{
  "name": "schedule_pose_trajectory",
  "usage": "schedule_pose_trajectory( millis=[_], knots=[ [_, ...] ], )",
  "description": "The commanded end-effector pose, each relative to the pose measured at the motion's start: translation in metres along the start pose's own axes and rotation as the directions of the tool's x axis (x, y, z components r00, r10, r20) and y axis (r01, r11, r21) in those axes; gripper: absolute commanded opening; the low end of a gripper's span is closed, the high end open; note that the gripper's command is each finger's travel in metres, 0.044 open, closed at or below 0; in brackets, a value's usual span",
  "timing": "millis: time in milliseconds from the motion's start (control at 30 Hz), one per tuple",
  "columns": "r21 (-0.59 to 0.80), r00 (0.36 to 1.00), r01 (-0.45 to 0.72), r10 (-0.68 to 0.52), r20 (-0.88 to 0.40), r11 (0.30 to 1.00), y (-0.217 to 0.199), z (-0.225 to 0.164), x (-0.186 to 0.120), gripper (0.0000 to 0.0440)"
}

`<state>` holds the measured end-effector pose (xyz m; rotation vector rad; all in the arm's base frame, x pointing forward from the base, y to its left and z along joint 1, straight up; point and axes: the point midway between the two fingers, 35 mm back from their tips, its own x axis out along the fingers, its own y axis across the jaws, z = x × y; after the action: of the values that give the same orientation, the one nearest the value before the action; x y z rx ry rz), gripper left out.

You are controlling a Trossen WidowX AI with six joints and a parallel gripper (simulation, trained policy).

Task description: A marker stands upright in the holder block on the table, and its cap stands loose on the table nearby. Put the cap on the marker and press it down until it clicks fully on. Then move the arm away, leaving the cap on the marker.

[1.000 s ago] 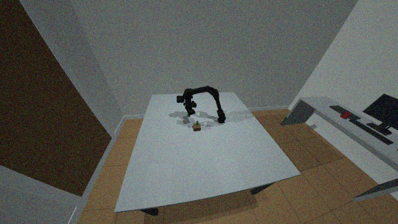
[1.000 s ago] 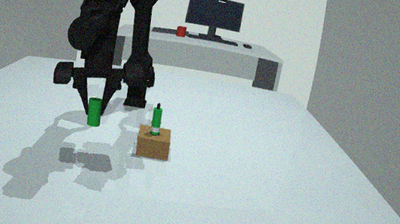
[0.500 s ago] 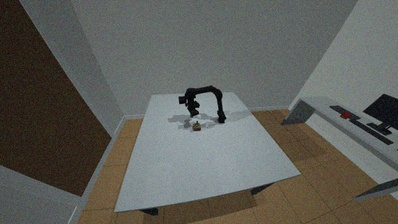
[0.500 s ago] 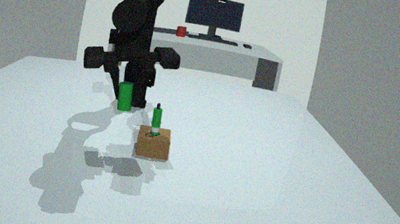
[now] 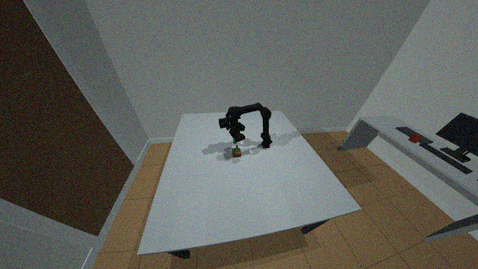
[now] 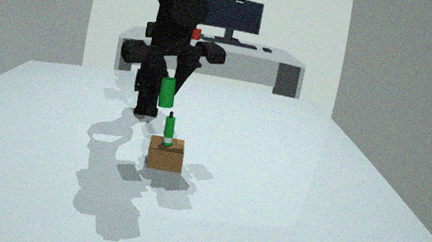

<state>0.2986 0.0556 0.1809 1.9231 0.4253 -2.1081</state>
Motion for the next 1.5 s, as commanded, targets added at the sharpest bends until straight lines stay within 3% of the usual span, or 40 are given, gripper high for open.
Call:
schedule_pose_trajectory(
  millis=[0, 533, 1233, 1400, 1467],
  knots=[
    [-0.005, 1.0, 0.002, -0.002, 0.001, 1.0, -0.01, 0.003, -0.001, 0.0],
    [-0.018, 0.999, -0.005, 0.005, 0.036, 1.0, -0.019, 0.006, 0.017, 0.0],
    [-0.075, 0.996, 0.033, -0.026, 0.085, 0.997, -0.018, 0.007, 0.068, 0.0],
    [-0.087, 0.995, 0.024, -0.016, 0.1, 0.996, -0.017, 0.008, 0.078, 0.0131],
    [-0.092, 0.993, 0.029, -0.018, 0.113, 0.995, -0.017, 0.012, 0.081, 0.0136]
  ],
)
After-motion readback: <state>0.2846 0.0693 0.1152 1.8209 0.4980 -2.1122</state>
